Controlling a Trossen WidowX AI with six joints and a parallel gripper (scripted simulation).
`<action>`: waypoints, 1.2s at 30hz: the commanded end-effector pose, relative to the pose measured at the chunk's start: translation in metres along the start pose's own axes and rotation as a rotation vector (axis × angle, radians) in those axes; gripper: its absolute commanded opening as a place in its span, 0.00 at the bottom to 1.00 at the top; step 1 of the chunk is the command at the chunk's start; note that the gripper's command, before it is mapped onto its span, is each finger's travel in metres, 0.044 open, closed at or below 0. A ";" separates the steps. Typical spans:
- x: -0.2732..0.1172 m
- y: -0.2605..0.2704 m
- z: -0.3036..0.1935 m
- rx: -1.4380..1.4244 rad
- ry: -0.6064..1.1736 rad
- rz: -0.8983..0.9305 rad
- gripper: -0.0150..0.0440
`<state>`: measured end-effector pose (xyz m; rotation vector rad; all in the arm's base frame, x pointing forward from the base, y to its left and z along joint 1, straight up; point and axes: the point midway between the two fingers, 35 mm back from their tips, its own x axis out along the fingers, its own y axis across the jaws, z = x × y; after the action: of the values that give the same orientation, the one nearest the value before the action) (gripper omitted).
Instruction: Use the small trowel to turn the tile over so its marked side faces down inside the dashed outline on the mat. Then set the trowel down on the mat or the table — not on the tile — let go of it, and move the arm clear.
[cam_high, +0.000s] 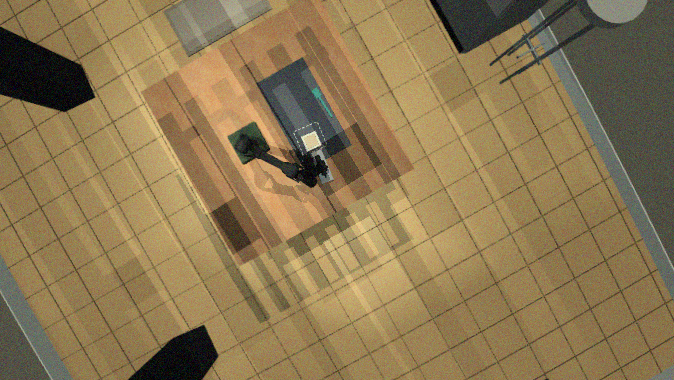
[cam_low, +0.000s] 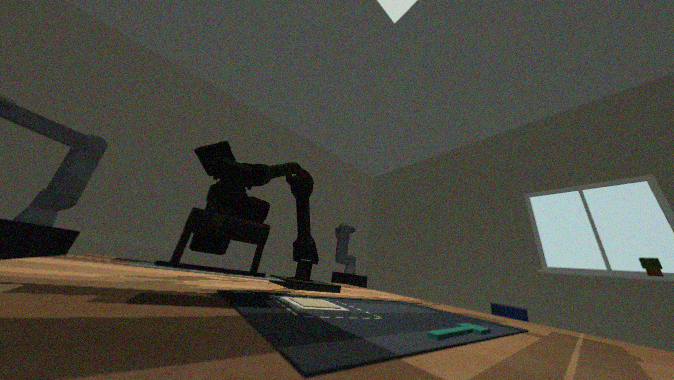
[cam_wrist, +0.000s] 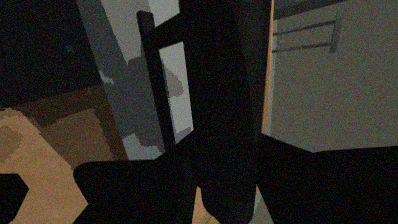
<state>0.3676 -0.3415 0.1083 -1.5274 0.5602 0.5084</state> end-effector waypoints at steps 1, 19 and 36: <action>0.005 -0.004 0.008 0.016 -0.010 0.007 0.25; 0.052 -0.036 0.112 -0.193 -0.237 0.050 0.25; 0.076 -0.055 0.234 -0.463 -0.529 0.053 0.25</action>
<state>0.4615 -0.1301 0.0935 -1.6982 0.1356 1.0548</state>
